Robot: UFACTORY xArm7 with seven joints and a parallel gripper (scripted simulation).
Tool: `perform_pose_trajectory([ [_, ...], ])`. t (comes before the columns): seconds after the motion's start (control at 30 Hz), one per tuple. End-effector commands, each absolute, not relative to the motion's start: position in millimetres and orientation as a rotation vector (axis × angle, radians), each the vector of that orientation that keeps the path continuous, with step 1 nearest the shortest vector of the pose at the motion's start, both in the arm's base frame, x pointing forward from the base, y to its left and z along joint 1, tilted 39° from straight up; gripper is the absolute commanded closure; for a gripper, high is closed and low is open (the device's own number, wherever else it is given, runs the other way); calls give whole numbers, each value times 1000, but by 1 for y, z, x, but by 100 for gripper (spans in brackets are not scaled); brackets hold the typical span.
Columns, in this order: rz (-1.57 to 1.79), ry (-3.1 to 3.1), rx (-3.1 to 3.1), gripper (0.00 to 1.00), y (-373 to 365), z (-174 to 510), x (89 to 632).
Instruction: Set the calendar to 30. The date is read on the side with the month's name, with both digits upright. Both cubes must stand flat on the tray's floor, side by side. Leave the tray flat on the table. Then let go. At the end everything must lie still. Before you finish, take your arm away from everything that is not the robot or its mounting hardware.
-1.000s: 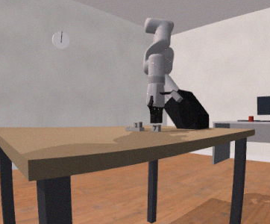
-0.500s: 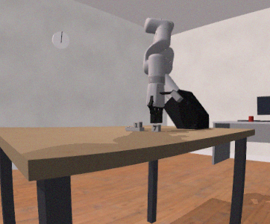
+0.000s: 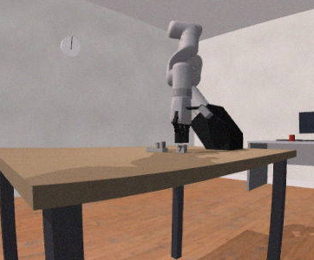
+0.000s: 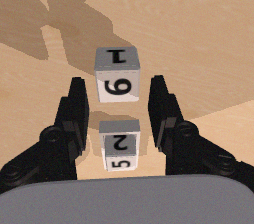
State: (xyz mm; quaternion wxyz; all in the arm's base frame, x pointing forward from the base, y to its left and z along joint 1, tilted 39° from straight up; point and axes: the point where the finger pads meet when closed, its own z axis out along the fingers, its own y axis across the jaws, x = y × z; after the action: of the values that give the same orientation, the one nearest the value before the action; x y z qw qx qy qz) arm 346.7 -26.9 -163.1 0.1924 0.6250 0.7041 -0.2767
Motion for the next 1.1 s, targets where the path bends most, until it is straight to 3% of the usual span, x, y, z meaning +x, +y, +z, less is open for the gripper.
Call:
perform_pose_trajectory([
  [0.0,-771,1978,1754,51,-25,-163,348],
  [1.07,-771,1978,1754,51,-32,-171,347],
])
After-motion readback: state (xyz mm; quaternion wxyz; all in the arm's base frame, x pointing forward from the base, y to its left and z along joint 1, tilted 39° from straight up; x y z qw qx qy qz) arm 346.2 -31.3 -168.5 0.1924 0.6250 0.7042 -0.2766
